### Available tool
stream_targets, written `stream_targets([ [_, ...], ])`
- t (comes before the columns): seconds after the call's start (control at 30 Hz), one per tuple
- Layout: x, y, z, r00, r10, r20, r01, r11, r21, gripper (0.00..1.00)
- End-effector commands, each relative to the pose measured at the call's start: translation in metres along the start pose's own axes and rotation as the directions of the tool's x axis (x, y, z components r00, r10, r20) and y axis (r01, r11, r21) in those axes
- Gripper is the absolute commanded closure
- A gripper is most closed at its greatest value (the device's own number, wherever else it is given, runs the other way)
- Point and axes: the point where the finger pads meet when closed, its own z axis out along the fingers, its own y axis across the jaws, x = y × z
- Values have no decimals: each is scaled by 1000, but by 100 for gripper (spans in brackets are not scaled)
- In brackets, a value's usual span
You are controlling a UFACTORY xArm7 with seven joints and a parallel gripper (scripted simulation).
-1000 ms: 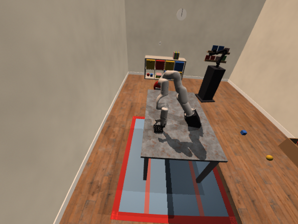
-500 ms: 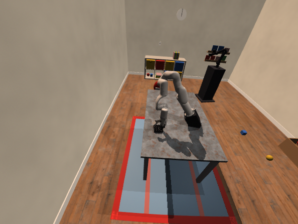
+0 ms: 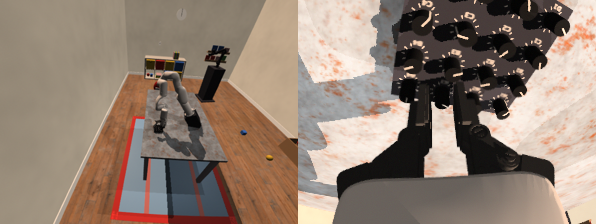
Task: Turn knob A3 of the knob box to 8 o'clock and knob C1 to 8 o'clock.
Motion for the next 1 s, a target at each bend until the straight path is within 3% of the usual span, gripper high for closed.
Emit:
stream_targets([
  [0.0,1,0,-1,1000,0,-2,0,1000,1,81],
  [0.9,1,0,-1,1000,0,-2,0,1000,1,81],
  [0.93,1,0,-1,1000,0,-2,0,1000,1,92],
  [0.97,1,0,-1,1000,0,-2,0,1000,1,92],
])
